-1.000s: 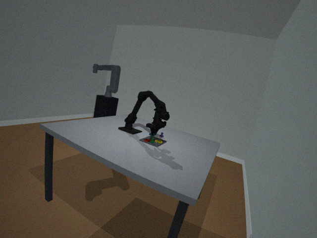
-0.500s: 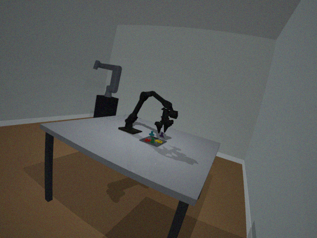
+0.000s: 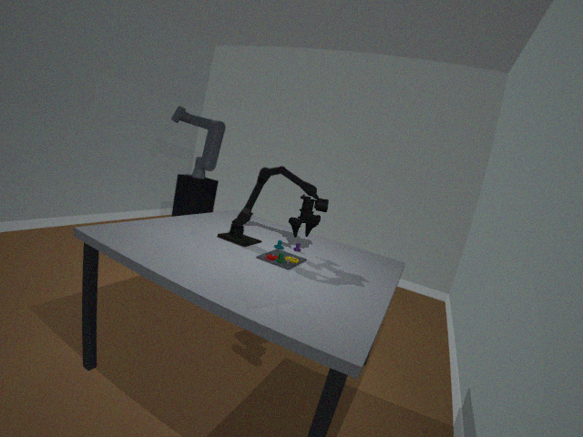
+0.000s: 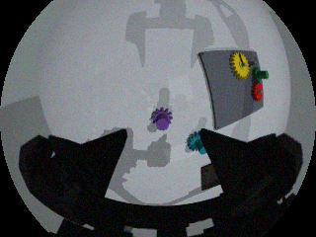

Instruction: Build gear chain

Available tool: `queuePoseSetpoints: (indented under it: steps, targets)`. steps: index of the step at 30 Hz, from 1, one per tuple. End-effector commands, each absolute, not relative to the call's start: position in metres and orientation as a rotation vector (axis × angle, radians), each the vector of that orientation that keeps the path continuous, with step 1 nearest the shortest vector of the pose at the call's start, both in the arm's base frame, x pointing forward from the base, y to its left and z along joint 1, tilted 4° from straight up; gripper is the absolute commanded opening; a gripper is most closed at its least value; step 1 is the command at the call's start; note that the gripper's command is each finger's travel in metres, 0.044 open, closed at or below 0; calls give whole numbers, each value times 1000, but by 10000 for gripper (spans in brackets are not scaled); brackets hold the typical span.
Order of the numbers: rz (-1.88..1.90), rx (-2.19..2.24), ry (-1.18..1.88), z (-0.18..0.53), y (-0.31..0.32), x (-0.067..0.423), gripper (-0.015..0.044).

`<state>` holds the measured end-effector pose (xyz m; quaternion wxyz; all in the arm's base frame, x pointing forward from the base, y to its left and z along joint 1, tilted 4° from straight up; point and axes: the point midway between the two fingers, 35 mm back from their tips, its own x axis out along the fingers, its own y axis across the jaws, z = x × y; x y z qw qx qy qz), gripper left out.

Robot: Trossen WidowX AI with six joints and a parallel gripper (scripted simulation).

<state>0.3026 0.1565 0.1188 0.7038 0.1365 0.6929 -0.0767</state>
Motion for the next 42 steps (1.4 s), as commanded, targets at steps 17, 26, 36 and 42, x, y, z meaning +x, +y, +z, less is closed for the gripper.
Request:
queuePoseSetpoints:
  steps: [17, 26, 36, 42]
  targets:
    - [-187, 319, 1547, 85, 162, 299, 440]
    - [-187, 319, 1547, 71, 163, 299, 440]
    - [-187, 320, 1547, 67, 164, 298, 440]
    - [-187, 320, 1547, 67, 164, 298, 282]
